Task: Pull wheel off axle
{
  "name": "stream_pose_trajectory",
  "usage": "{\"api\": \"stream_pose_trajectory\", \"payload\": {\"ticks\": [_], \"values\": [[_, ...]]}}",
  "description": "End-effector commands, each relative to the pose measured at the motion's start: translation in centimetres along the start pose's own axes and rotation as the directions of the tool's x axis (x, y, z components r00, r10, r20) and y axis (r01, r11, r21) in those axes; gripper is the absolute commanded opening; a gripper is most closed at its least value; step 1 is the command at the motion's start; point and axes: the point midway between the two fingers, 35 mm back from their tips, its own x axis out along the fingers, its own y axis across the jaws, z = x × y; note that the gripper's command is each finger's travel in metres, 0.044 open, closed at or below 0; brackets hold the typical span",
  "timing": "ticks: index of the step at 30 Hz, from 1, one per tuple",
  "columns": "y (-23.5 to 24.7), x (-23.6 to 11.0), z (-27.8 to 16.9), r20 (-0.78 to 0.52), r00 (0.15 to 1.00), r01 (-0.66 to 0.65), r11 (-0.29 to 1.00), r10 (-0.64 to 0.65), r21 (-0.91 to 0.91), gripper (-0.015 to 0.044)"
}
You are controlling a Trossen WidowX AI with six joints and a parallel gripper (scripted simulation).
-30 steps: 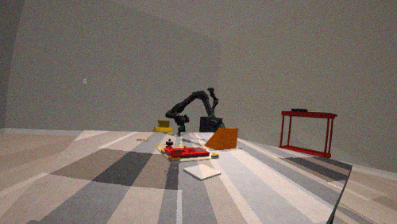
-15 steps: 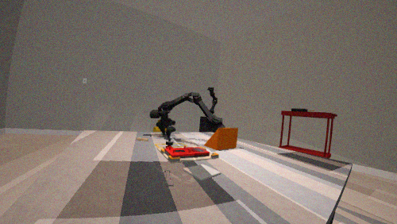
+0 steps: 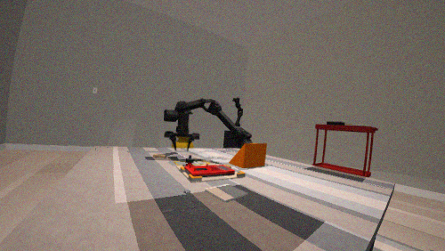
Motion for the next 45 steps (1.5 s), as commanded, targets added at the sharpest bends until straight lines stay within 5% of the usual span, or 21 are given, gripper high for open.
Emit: {"api": "stream_pose_trajectory", "payload": {"ticks": [1, 5, 17, 32, 36, 45], "values": [[-2.5, -2.8, -5.5, -0.043, 0.999, -0.017, 0.970, 0.007, -0.241, 0.0300], [-5.3, -5.0, -9.3, -0.057, 0.998, -0.033, 0.903, 0.009, -0.428, 0.0300], [-5.6, -4.9, -9.9, -0.057, 0.998, -0.034, 0.899, 0.010, -0.436, 0.0300], [-5.5, 2.4, -10.0, -0.055, 0.998, -0.034, 0.900, 0.011, -0.435, 0.0300], [-5.4, 2.1, -9.9, -0.055, 0.999, -0.022, 0.904, -0.001, -0.427, 0.0195], [-5.4, 2.1, -9.9, -0.055, 0.999, -0.022, 0.904, -0.001, -0.427, 0.0115]]}}
